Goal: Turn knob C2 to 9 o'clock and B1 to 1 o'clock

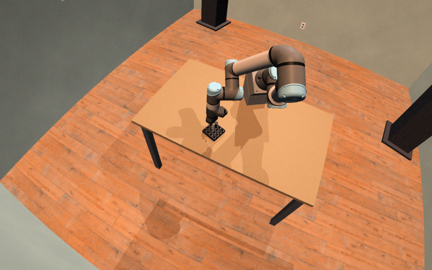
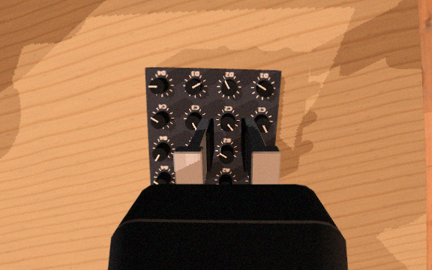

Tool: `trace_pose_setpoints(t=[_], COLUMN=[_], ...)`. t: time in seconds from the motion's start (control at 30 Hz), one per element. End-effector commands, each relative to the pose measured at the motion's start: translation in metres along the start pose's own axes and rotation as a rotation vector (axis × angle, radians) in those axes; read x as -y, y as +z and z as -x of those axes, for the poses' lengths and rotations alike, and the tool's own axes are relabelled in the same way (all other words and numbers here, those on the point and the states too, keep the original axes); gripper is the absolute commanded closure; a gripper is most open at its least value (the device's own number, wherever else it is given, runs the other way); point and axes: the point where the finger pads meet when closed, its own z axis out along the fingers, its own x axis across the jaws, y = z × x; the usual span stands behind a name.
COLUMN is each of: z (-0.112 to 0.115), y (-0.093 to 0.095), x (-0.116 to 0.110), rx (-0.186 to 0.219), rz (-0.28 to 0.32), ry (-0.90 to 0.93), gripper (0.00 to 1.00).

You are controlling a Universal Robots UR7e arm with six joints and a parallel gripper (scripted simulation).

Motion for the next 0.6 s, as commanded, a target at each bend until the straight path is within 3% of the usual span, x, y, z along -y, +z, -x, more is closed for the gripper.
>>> trace_pose_setpoints(t=[0.0, 0.57], z=[-0.0003, -0.0024], y=[-0.0003, -0.0010], x=[-0.0002, 0.0012], rx=[-0.001, -0.001], rz=[0.001, 0.001], ry=[0.001, 0.087], gripper=[0.54, 0.54])
